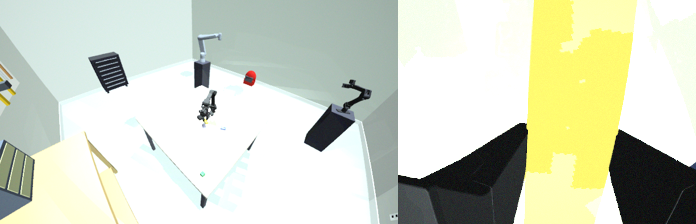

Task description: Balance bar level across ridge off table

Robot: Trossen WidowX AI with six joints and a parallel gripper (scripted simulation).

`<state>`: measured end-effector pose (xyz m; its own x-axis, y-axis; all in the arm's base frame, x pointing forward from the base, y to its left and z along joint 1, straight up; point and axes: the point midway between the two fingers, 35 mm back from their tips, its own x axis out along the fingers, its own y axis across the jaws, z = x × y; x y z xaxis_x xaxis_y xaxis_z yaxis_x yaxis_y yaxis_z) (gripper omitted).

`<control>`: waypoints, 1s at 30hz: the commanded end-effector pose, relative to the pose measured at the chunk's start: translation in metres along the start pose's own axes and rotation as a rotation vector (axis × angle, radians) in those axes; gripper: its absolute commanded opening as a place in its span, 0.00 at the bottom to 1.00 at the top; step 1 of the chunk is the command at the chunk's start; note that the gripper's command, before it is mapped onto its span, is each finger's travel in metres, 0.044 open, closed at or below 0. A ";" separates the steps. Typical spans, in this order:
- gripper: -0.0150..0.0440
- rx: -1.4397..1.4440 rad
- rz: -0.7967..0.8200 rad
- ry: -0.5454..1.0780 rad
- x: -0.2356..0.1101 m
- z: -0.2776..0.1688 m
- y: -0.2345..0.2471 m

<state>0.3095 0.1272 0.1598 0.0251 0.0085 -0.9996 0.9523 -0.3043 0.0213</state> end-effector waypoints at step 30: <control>0.25 0.022 -0.001 0.002 0.043 -0.007 -0.001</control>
<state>0.3115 0.1343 0.1205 0.0259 0.0090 -0.9996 0.9457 -0.3244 0.0216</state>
